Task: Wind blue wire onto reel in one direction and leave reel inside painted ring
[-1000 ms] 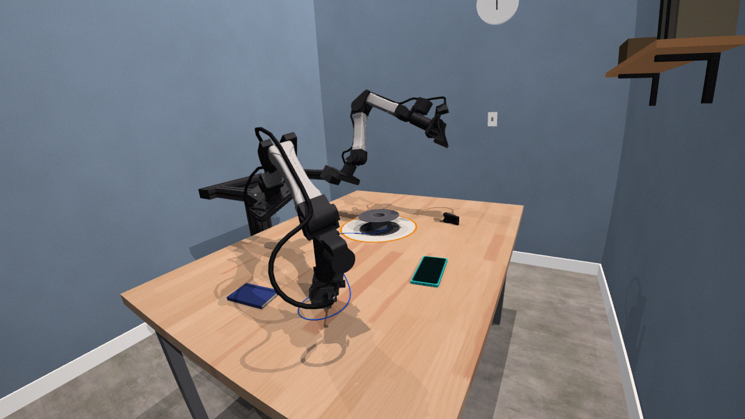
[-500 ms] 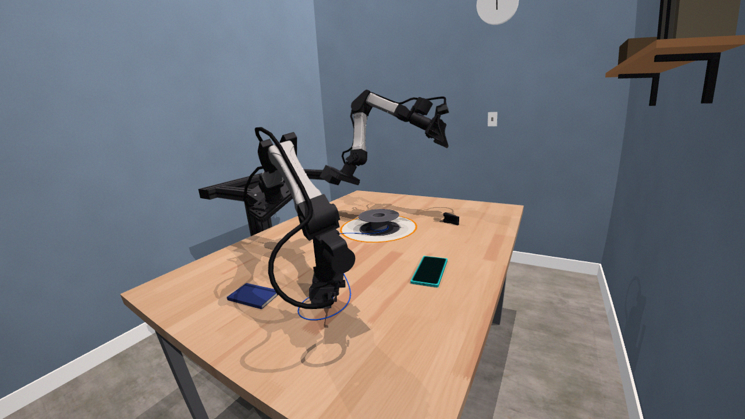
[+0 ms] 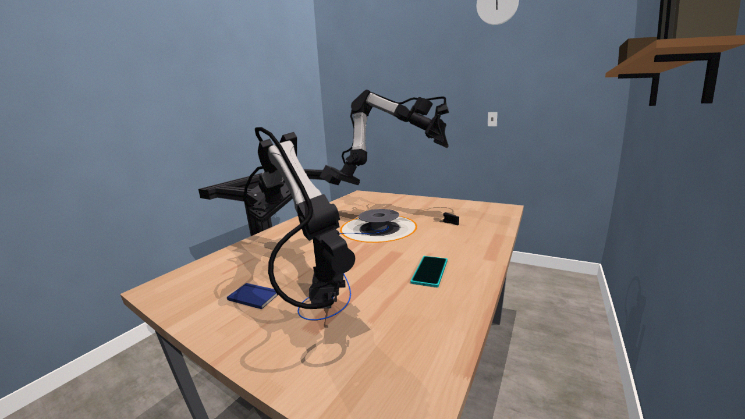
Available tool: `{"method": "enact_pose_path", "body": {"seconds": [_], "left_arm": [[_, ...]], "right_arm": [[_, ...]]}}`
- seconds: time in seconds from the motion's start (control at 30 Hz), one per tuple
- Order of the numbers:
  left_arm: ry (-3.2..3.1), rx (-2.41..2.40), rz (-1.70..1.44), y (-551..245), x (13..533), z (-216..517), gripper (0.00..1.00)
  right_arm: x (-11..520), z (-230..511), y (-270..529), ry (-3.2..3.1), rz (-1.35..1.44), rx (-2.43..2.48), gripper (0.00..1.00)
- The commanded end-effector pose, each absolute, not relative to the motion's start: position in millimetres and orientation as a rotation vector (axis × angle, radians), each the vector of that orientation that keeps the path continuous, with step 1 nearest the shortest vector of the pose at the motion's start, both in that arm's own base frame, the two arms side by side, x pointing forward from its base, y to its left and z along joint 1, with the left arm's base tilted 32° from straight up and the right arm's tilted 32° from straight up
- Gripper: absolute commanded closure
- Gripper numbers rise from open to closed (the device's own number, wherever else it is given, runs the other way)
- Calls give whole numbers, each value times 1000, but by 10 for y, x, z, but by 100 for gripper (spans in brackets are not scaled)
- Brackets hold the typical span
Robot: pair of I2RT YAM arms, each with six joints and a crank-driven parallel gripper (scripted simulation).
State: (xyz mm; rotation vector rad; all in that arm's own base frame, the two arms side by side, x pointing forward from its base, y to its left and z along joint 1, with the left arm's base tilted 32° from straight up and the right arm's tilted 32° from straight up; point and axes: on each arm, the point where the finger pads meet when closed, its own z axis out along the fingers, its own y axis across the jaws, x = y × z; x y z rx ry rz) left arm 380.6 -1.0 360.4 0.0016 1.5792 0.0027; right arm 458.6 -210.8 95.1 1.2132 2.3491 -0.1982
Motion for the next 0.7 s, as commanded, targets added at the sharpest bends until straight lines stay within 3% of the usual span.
{"method": "enact_pose_path", "body": {"seconds": [0.0, 0.67], "left_arm": [[1571, 0, 0, 0, 3825, 3604, 3], [1662, -2, 36, -96, 3647, 3276, 3]], "right_arm": [[4653, 1142, -2109, 2301, -197, 1192, 100], [4653, 1142, -2109, 2301, -197, 1192, 100]]}}
